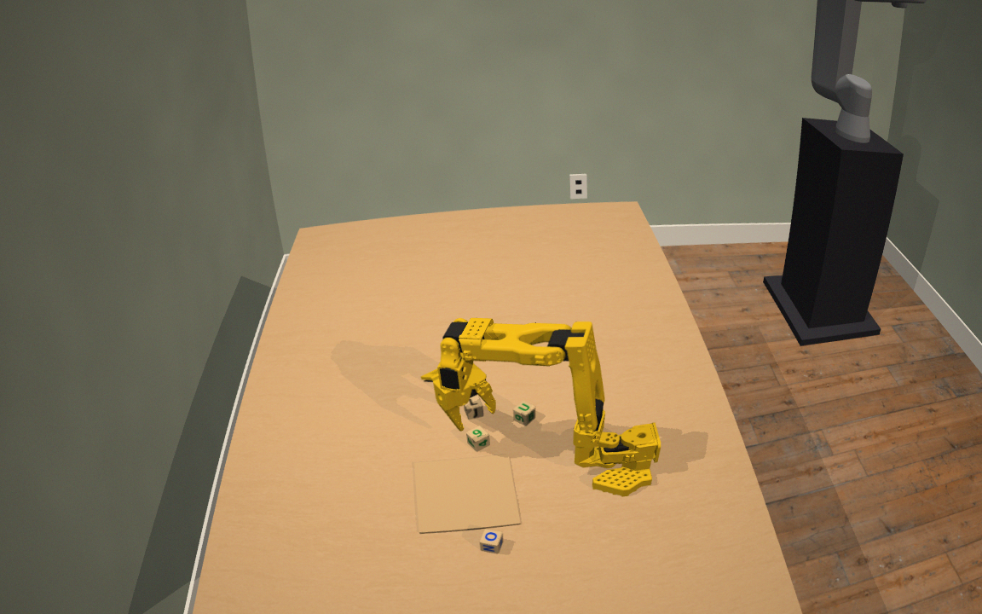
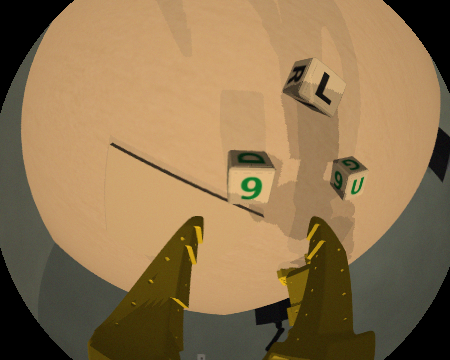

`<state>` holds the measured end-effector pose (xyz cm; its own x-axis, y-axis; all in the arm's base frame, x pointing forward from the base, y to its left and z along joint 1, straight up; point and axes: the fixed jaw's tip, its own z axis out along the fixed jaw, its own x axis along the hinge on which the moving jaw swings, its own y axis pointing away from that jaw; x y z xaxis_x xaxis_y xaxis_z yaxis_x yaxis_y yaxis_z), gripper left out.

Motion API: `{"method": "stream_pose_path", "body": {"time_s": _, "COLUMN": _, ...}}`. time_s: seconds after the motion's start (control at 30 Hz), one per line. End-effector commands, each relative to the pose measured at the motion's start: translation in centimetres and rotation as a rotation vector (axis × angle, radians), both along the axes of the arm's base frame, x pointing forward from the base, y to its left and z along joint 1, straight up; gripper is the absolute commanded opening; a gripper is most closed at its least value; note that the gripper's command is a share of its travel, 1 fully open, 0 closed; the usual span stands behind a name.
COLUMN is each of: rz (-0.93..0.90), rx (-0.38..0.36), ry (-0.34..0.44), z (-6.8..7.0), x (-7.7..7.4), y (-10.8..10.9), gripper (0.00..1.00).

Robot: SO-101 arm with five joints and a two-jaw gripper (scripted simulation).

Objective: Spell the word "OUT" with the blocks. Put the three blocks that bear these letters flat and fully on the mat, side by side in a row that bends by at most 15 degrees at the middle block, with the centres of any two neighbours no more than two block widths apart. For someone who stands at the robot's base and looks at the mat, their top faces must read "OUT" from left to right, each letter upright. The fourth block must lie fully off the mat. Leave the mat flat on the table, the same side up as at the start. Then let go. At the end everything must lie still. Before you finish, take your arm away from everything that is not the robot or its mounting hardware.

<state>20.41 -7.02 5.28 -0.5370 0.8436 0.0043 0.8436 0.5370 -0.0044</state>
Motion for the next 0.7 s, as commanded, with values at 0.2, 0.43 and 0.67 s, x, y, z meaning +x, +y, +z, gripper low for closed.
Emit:
{"method": "stream_pose_path", "body": {"time_s": 0.2, "rz": 0.001, "rx": -0.026, "ry": -0.072, "z": 1.0, "x": 0.9, "y": -0.2, "gripper": 0.32}}
{"method": "stream_pose_path", "body": {"time_s": 0.43, "rz": 0.001, "rx": -0.026, "ry": -0.072, "z": 0.4, "x": 1.0, "y": -0.2, "gripper": 0.32}}
{"method": "stream_pose_path", "body": {"time_s": 0.67, "rz": 0.001, "rx": -0.026, "ry": -0.072, "z": -0.7, "x": 1.1, "y": -0.3, "gripper": 0.32}}
